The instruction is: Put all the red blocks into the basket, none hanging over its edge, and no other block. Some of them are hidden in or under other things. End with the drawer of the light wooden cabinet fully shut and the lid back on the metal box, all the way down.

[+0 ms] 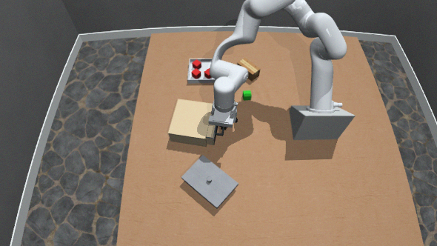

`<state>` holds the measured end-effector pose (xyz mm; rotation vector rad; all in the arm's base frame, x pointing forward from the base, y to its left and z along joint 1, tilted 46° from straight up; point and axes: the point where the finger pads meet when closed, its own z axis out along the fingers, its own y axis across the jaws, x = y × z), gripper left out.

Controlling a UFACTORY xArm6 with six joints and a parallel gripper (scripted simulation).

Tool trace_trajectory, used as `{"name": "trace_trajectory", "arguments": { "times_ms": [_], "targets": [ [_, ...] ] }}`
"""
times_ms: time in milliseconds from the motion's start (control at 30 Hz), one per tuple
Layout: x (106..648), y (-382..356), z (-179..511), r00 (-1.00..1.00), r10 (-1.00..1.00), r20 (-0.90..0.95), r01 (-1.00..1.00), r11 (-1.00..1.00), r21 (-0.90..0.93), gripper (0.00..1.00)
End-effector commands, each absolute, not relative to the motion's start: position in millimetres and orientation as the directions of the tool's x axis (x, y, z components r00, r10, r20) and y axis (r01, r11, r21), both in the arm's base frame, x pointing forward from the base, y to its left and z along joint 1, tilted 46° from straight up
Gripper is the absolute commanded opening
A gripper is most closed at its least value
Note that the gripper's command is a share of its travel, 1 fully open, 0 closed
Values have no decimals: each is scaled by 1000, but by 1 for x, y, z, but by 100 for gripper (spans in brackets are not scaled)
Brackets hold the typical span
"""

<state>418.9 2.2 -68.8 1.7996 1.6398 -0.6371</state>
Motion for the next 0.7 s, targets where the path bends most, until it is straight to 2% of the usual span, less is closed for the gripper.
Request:
{"name": "trace_trajectory", "arguments": {
  "times_ms": [0,667],
  "targets": [
    [408,4,-70,116,697,-708,992,-41,122,0],
    [370,5,-75,116,697,-708,992,-41,122,0]
  ]
}}
